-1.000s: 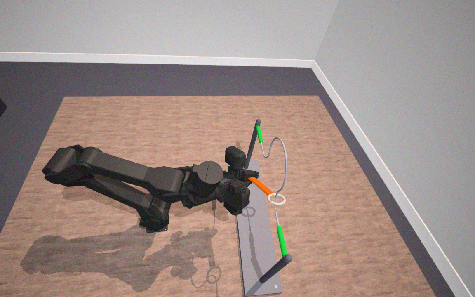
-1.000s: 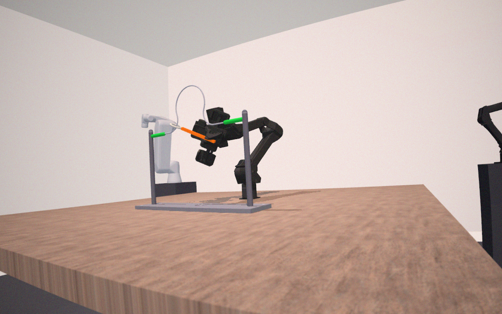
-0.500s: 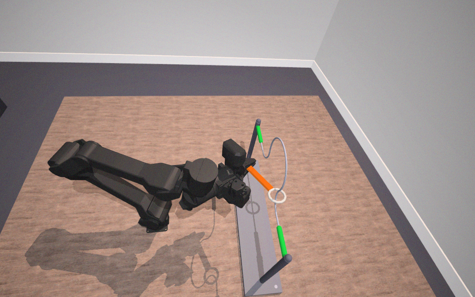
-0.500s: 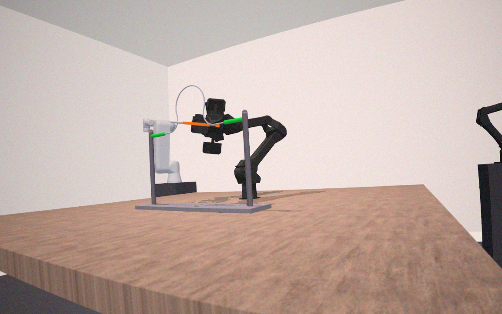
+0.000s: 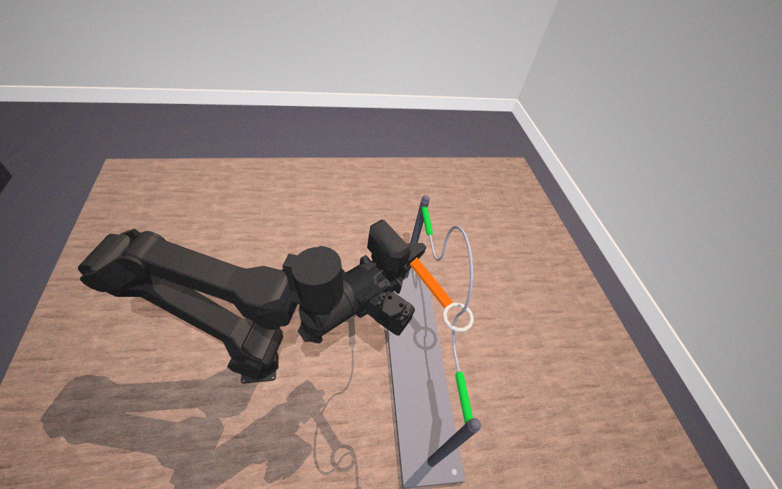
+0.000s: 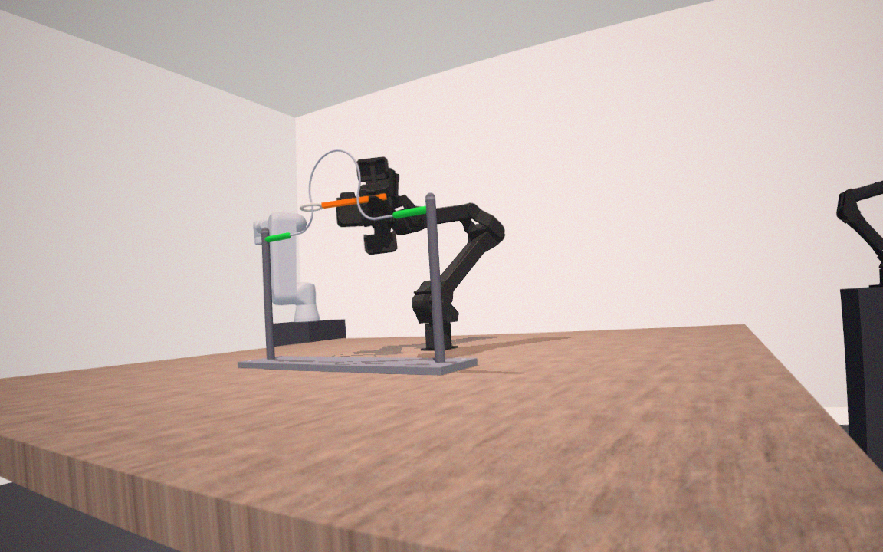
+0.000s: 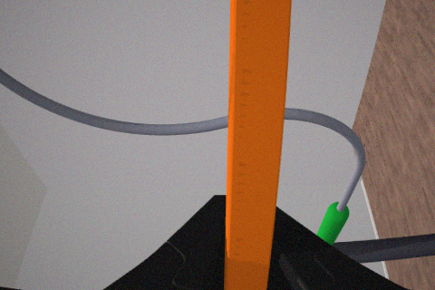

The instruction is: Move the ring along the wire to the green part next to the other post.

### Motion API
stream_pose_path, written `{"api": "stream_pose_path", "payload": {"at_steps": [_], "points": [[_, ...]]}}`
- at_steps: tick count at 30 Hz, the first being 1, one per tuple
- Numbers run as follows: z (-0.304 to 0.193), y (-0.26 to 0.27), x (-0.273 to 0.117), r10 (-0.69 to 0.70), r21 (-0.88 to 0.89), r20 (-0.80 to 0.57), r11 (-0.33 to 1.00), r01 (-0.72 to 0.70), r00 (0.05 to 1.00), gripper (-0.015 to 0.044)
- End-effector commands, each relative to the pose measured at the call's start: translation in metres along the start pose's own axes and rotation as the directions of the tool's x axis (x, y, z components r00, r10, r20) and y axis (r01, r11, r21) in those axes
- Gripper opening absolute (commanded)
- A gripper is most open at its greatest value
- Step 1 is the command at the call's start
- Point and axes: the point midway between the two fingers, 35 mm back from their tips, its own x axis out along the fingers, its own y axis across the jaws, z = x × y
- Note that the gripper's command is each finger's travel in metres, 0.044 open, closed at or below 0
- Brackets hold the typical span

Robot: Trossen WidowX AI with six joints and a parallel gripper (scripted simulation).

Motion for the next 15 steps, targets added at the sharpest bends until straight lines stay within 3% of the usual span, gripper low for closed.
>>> {"api": "stream_pose_path", "payload": {"at_steps": [1,15], "points": [[-0.001,0.012,0.000,0.032,0.046,-0.005,0.998,-0.032,0.999,-0.0150],[0.002,0.026,-0.002,0.032,0.054,-0.004,0.998,-0.032,0.999,-0.0150]]}}
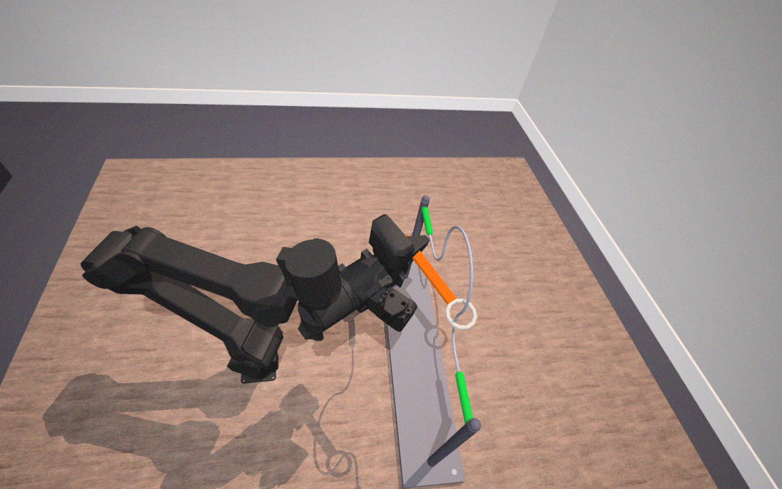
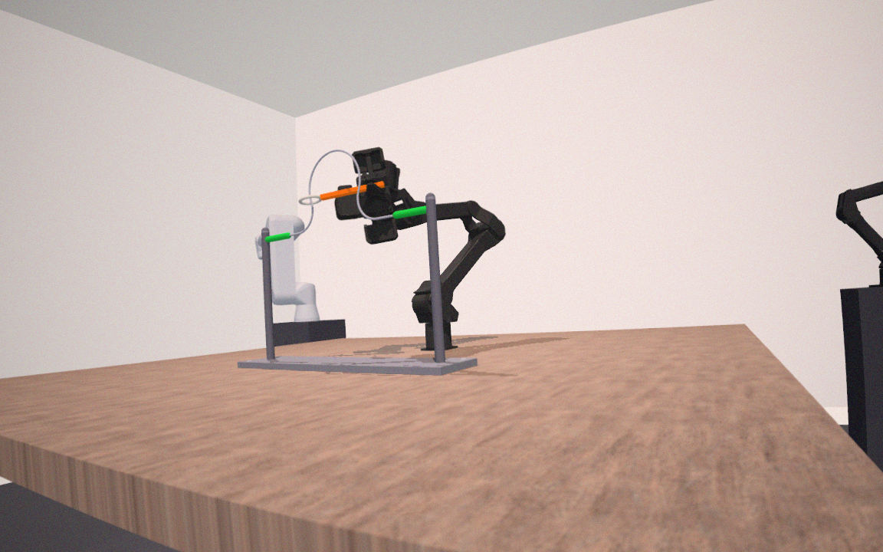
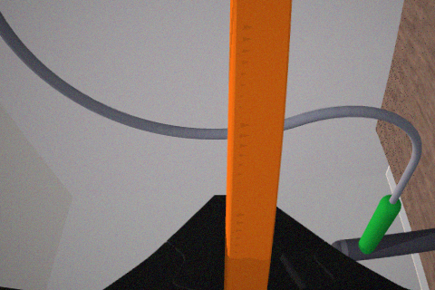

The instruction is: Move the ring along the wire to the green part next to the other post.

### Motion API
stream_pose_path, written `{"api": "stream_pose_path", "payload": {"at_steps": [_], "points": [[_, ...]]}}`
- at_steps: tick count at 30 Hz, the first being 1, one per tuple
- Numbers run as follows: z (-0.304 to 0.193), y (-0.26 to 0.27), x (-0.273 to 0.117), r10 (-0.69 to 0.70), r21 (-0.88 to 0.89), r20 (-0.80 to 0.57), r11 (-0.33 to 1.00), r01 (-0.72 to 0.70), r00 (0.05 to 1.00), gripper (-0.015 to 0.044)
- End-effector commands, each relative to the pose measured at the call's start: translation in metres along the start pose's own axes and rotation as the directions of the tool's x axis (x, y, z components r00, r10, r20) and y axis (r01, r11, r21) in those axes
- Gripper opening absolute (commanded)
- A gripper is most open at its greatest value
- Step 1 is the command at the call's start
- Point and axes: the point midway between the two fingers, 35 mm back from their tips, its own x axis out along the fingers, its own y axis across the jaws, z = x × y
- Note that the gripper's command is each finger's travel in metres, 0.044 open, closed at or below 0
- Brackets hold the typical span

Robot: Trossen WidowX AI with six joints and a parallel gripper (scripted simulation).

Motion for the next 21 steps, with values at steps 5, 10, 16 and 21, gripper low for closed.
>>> {"api": "stream_pose_path", "payload": {"at_steps": [5,10,16,21], "points": [[-0.0001,0.0039,-0.0003,-0.031,-0.050,-0.002,0.998,0.031,1.000,-0.0150],[0.0000,0.0029,-0.0004,-0.065,-0.097,0.000,0.993,0.064,0.998,-0.0150],[0.0003,0.0005,-0.0006,-0.112,-0.164,0.007,0.980,0.111,0.994,-0.0150],[0.0008,-0.0020,-0.0009,-0.155,-0.225,0.016,0.962,0.154,0.988,-0.0150]]}}
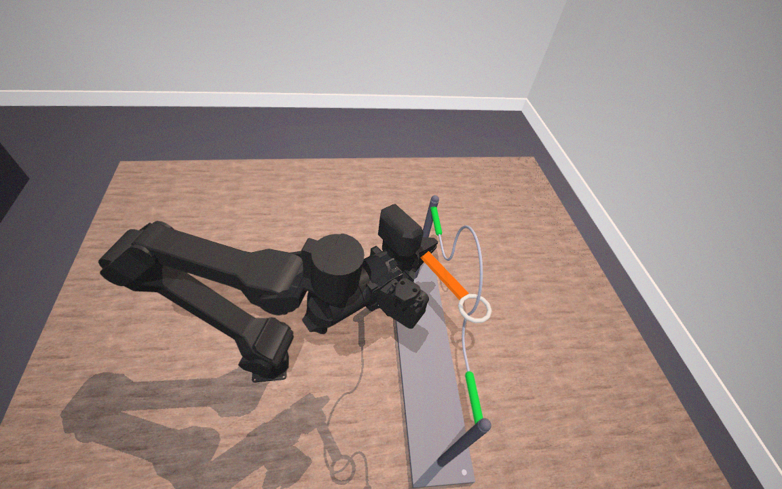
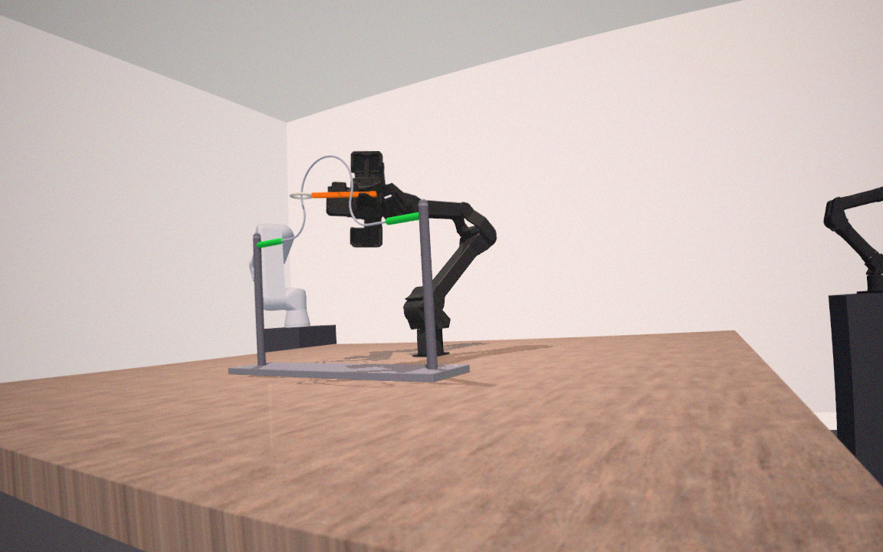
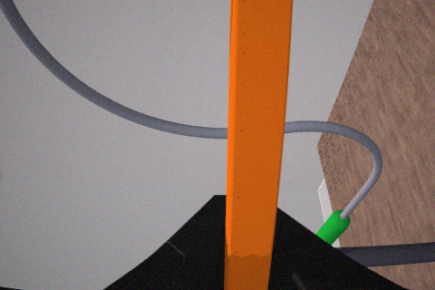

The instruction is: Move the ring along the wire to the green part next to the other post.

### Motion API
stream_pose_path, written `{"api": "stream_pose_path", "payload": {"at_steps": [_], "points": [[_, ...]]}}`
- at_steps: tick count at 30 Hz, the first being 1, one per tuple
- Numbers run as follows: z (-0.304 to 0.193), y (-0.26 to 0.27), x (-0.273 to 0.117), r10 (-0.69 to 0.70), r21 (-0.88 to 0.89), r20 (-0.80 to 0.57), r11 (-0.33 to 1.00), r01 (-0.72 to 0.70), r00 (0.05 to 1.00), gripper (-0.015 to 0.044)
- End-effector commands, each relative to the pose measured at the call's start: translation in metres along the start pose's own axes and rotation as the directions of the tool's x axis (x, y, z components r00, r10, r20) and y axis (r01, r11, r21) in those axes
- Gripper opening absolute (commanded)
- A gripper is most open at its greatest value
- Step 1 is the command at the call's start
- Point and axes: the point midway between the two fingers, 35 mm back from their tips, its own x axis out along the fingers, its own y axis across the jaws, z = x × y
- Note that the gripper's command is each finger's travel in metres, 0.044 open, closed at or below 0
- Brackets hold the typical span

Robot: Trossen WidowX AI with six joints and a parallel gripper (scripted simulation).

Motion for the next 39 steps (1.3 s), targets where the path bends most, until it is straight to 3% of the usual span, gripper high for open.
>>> {"api": "stream_pose_path", "payload": {"at_steps": [1,20,39], "points": [[0.000,-0.001,0.000,-0.038,-0.061,-0.002,0.997,0.038,0.999,-0.0150],[0.002,-0.012,-0.001,-0.211,-0.304,0.035,0.929,0.211,0.977,-0.0150],[0.006,-0.021,-0.004,-0.362,-0.517,0.116,0.773,0.367,0.925,-0.0150]]}}
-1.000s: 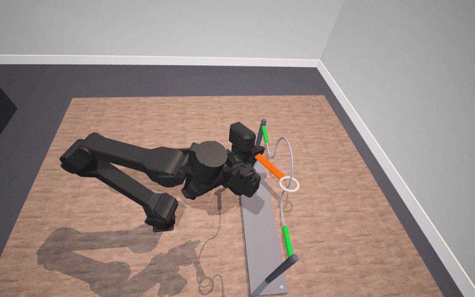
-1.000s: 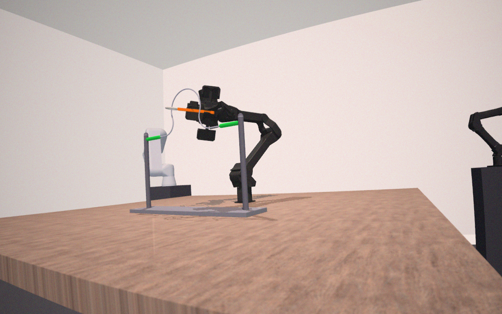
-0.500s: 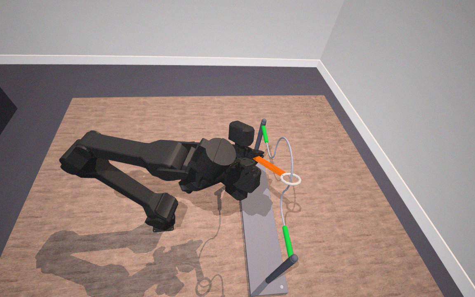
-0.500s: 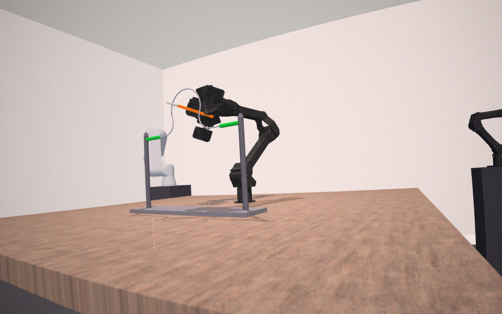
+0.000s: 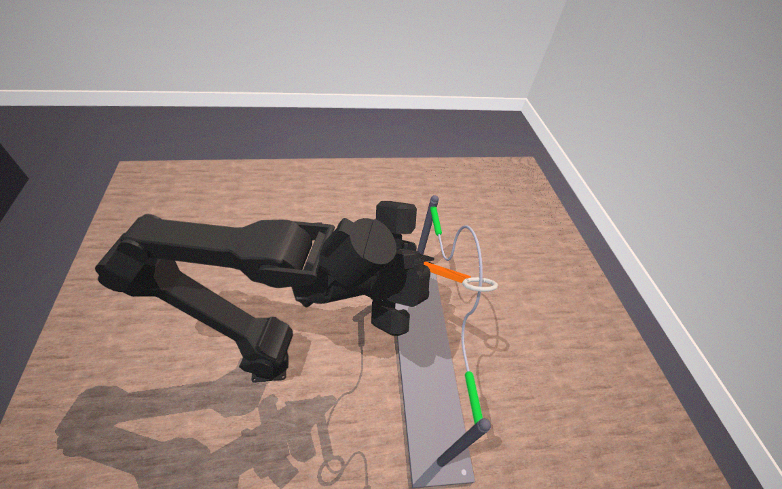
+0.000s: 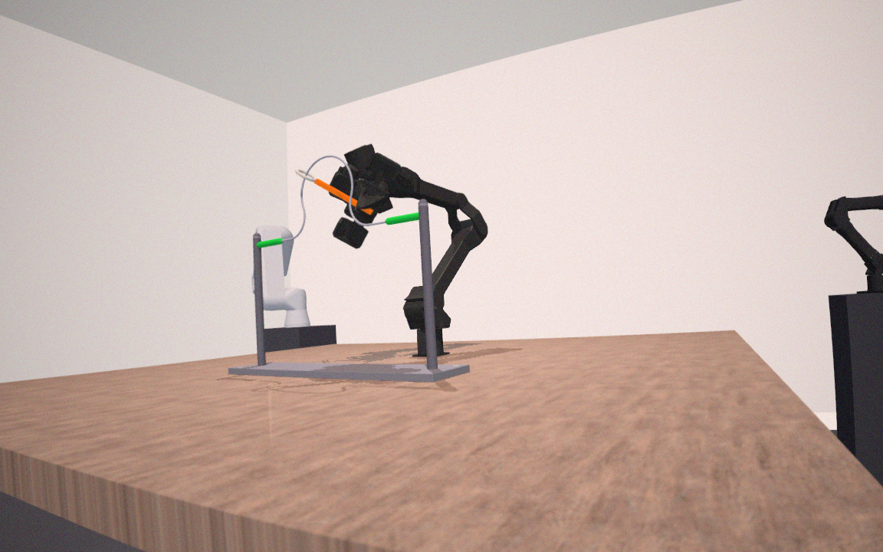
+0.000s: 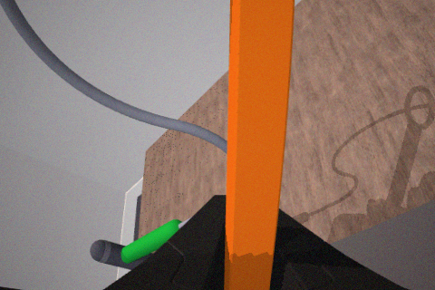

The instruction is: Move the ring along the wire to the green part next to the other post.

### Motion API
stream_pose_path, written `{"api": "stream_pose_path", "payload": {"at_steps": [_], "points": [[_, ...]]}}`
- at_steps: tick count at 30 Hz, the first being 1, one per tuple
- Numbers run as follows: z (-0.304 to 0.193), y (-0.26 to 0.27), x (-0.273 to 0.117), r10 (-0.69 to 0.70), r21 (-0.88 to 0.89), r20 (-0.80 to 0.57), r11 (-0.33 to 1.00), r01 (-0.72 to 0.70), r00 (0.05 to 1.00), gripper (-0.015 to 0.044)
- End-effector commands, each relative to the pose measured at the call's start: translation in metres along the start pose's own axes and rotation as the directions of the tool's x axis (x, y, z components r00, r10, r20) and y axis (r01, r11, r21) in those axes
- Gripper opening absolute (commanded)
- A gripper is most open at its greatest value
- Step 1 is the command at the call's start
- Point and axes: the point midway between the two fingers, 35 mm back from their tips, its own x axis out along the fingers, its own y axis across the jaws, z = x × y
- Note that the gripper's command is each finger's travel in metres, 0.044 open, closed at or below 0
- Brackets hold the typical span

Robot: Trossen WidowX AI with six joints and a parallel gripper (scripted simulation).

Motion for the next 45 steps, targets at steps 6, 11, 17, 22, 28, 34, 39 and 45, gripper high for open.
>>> {"api": "stream_pose_path", "payload": {"at_steps": [6,11,17,22,28,34,39,45], "points": [[0.001,-0.005,0.000,-0.092,-0.130,0.011,0.987,0.093,0.996,-0.0150],[0.002,-0.008,0.000,-0.139,-0.195,0.022,0.971,0.140,0.990,-0.0150],[0.003,-0.011,-0.001,-0.192,-0.270,0.040,0.943,0.196,0.981,-0.0150],[0.003,-0.014,-0.001,-0.235,-0.330,0.058,0.913,0.241,0.970,-0.0150],[0.005,-0.017,-0.002,-0.284,-0.400,0.083,0.868,0.293,0.955,-0.0150],[0.006,-0.021,-0.003,-0.329,-0.465,0.112,0.816,0.342,0.938,-0.0150],[0.008,-0.023,-0.004,-0.364,-0.516,0.139,0.767,0.381,0.921,-0.0150],[0.010,-0.026,-0.005,-0.402,-0.573,0.175,0.701,0.425,0.899,-0.0150]]}}
